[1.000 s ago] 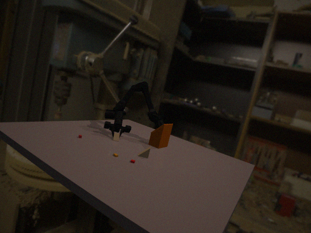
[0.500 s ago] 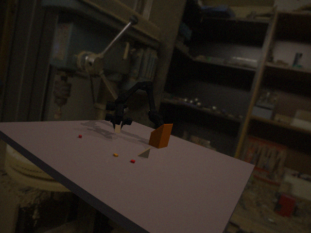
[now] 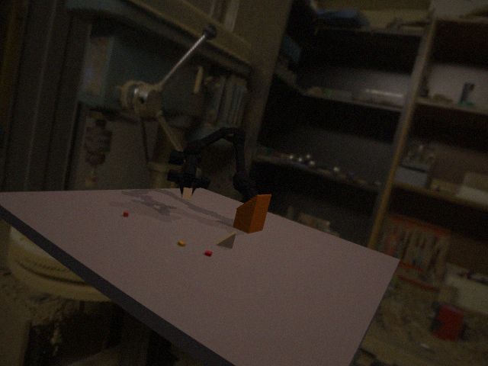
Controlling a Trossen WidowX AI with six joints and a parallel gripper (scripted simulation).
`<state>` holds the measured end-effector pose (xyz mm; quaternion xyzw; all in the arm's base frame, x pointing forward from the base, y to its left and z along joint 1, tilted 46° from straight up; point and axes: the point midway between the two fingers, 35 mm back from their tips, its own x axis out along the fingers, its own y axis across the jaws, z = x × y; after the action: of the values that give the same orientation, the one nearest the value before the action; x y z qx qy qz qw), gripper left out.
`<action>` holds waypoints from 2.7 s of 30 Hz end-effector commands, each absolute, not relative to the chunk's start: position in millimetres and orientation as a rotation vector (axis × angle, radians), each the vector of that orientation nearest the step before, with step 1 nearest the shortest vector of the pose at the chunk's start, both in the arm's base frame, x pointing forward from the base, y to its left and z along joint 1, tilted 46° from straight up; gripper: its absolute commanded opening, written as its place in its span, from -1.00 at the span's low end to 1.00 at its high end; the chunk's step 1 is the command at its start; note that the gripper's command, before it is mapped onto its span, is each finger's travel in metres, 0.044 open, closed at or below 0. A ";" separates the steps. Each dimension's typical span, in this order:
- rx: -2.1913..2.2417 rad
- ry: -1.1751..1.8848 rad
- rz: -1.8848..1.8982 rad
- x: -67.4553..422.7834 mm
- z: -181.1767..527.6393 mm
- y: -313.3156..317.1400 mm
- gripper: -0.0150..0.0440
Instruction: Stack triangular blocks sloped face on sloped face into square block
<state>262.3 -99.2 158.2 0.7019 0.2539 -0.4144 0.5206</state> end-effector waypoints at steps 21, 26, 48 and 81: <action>0.965 0.900 -0.789 261.9 146.7 -97.1 -0.49; 0.806 0.959 -0.734 261.7 144.8 -96.7 -0.49; 0.110 1.195 -0.448 261.4 138.7 -94.8 -0.49; -0.922 1.451 0.121 263.2 137.4 -91.4 -0.49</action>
<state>262.5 -91.5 136.6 -0.3628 0.6367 0.0248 0.6800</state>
